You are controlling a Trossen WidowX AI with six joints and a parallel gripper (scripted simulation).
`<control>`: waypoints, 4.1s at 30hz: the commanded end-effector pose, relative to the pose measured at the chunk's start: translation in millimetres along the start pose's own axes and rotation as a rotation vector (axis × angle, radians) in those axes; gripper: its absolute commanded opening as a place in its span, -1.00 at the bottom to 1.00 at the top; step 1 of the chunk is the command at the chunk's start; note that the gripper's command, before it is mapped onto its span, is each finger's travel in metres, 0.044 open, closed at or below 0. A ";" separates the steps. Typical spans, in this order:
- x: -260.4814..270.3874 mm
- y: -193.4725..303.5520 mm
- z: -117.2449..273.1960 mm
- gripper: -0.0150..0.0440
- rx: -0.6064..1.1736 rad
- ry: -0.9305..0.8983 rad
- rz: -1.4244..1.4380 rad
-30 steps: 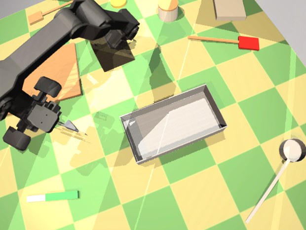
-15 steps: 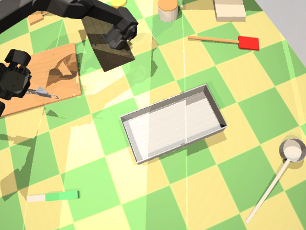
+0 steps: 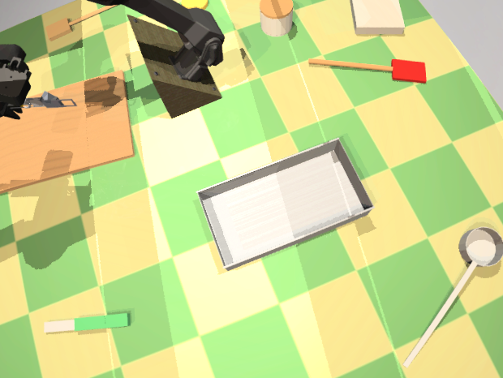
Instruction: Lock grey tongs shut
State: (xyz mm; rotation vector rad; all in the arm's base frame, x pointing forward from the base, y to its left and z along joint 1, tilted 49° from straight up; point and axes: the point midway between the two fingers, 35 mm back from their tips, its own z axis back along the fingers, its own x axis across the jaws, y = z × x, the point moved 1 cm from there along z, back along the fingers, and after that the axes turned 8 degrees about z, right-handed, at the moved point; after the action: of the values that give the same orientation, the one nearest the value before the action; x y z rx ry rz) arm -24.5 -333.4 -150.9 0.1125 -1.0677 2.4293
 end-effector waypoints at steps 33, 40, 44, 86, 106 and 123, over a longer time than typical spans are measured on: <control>47.9 40.1 -25.6 -1.00 0.206 -0.046 0.128; 44.4 44.1 -29.6 -1.00 0.307 -0.060 0.134; 42.7 45.6 -31.5 -1.00 0.364 -0.067 0.136; 42.6 18.5 -32.7 -1.00 0.954 -0.114 0.129; 54.5 -16.4 -25.5 -1.00 1.191 -0.113 0.104; 54.5 -16.4 -25.5 -1.00 1.191 -0.113 0.104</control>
State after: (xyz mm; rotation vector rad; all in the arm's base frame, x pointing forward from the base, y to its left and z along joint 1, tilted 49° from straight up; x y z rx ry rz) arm -61.2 -281.3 -146.0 0.5688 0.4532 2.8256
